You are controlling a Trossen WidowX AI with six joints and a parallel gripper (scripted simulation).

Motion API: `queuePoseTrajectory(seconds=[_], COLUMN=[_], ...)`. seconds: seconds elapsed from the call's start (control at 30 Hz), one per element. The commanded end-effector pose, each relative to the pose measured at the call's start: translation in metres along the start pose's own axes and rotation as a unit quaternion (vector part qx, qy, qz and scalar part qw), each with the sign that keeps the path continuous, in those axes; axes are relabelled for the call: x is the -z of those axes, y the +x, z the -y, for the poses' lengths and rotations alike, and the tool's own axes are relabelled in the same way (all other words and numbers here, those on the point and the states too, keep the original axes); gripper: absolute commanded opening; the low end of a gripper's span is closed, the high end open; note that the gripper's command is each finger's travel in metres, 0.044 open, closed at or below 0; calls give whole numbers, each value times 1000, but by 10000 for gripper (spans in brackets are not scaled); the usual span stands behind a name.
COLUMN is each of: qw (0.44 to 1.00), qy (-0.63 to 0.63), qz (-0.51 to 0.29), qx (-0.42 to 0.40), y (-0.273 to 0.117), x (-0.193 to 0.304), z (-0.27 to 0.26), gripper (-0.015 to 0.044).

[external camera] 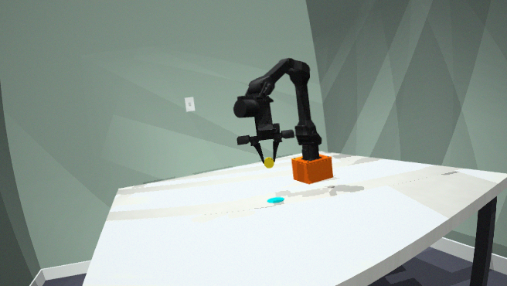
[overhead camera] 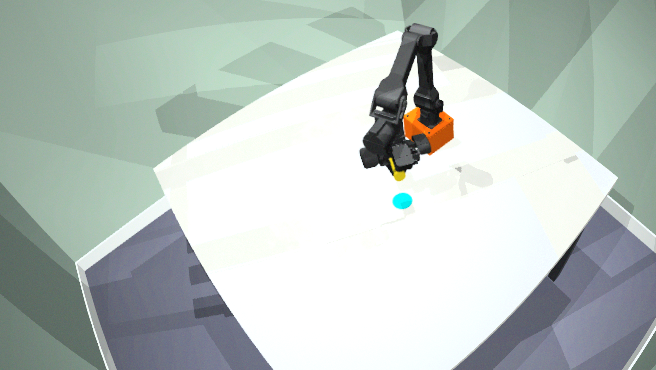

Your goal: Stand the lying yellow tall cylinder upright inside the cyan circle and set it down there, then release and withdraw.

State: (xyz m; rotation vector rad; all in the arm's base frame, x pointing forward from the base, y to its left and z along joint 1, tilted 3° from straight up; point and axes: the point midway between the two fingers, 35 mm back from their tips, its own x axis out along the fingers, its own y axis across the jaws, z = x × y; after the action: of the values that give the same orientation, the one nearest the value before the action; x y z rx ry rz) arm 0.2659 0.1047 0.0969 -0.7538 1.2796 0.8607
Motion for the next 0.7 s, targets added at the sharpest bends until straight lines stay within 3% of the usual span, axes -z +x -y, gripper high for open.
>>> queuePoseTrajectory(seconds=[0.0, 0.67], qw=[1000, 996], qy=[8, 44], qz=[11, 82], qx=[-3, -9], y=[5, 23], x=[-1, -12], z=[1, 14], gripper=[105, 105])
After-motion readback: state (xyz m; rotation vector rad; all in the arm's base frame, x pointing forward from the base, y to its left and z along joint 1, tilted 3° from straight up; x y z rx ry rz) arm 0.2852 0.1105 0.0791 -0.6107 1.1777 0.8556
